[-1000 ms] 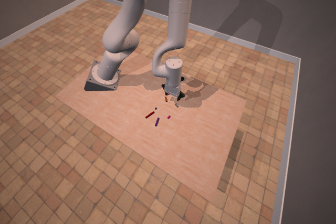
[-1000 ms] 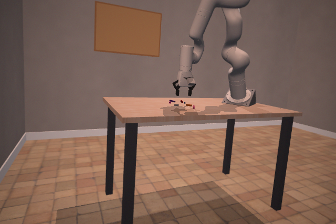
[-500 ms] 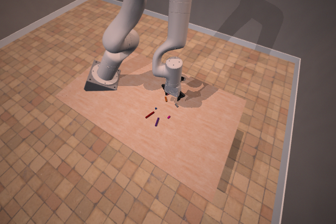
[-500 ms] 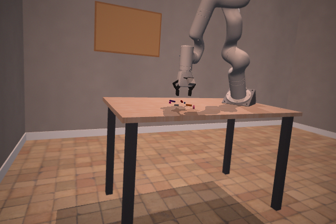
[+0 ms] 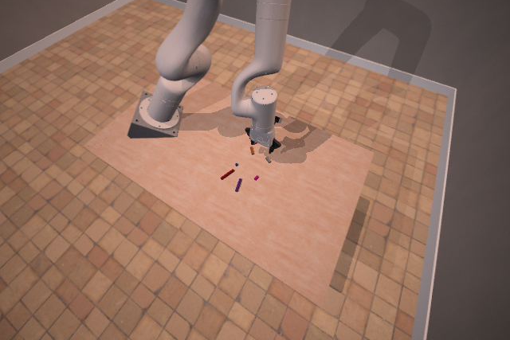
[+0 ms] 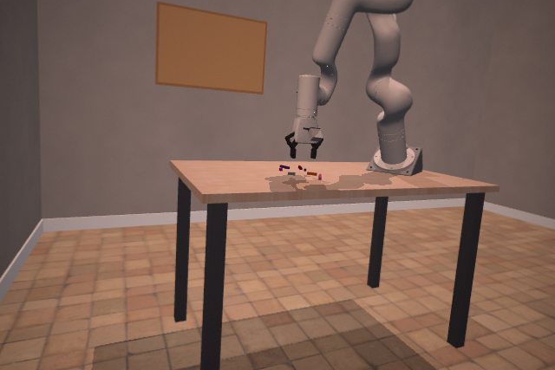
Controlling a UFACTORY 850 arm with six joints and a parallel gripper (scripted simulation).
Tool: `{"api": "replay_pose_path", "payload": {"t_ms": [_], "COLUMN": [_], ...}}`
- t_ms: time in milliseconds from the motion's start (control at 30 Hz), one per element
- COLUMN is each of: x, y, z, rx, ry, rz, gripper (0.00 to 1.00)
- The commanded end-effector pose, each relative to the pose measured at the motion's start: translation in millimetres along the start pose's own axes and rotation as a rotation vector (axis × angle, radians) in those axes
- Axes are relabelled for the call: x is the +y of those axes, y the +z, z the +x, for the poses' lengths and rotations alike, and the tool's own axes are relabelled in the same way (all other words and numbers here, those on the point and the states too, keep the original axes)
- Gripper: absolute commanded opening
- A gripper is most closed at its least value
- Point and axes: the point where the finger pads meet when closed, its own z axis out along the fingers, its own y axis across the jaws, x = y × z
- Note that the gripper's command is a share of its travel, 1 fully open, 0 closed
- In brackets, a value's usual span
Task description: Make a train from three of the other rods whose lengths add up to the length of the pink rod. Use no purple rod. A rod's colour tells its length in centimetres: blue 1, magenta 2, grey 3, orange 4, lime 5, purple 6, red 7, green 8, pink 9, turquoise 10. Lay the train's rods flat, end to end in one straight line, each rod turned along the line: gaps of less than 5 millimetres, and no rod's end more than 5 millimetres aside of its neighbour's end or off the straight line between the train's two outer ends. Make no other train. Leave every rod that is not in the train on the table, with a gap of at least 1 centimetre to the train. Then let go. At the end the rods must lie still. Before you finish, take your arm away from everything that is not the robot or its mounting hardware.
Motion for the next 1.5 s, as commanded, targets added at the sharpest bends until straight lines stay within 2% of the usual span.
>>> {"api": "replay_pose_path", "payload": {"t_ms": [0, 900, 1467], "x": [1, 1, 17], "y": [0, 0, -1], "z": [0, -1, -38], "rx": [0.000, 0.000, -0.003], "ry": [0.000, 0.021, 0.583], "rz": [-0.001, -0.001, 0.001], "gripper": [1.00, 1.00, 1.00]}}
